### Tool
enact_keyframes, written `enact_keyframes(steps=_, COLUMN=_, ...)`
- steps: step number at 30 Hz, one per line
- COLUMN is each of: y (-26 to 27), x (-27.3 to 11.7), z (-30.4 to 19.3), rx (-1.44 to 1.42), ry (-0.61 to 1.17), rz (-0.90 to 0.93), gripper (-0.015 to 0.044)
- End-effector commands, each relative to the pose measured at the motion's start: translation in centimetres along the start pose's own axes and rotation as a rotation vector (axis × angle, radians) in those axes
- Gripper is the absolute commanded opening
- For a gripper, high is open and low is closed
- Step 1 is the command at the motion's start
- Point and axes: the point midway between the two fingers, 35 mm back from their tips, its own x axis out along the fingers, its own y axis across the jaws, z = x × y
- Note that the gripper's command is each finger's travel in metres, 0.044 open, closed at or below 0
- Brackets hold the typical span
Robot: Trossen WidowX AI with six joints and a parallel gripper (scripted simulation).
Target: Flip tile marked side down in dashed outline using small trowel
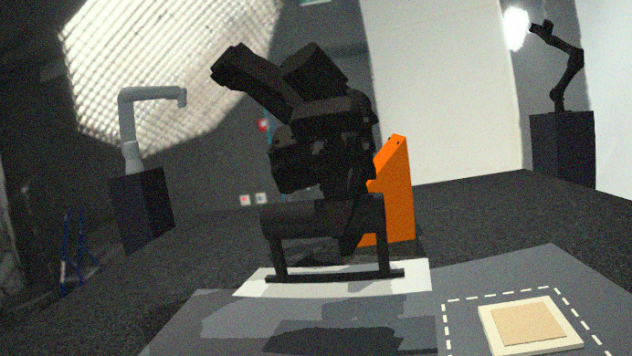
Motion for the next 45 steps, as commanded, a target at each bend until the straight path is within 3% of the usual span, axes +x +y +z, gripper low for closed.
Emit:
enact_keyframes(steps=1, y=0.0, x=0.0, z=-0.1, rx=-0.002, ry=0.003, rz=0.002, gripper=0.0000)
enact_keyframes(steps=45, y=1.3, x=8.6, z=5.8, rx=-0.484, ry=0.256, rz=-0.212, gripper=0.0000)
